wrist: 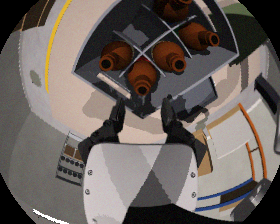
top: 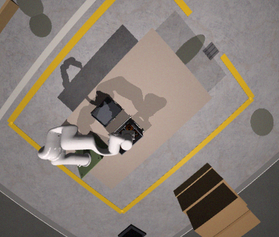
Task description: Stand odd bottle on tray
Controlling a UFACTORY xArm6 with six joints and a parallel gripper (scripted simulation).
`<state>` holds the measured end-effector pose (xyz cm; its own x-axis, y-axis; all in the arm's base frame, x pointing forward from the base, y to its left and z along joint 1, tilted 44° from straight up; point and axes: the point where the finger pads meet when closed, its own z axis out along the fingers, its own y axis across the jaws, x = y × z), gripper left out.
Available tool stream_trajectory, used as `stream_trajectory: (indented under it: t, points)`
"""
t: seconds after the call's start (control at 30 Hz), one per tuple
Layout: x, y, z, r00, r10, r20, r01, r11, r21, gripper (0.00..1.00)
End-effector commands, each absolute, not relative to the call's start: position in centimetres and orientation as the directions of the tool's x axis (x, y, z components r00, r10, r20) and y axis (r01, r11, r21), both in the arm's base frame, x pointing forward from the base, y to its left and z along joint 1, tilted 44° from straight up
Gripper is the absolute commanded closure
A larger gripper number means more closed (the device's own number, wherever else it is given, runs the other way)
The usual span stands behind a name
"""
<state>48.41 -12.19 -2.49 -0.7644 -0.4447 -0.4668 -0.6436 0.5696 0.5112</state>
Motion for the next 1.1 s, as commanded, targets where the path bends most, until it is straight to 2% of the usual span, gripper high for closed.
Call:
stream_trajectory:
  t: [0.0, 1.07]
  points:
    - [48.5, -12.2, -2.6, -0.764, -0.444, -0.468, -0.644, 0.572, 0.508, 0.35]
    - [48.6, -10.8, -4.0, -0.764, -0.444, -0.468, -0.644, 0.572, 0.508, 0.35]
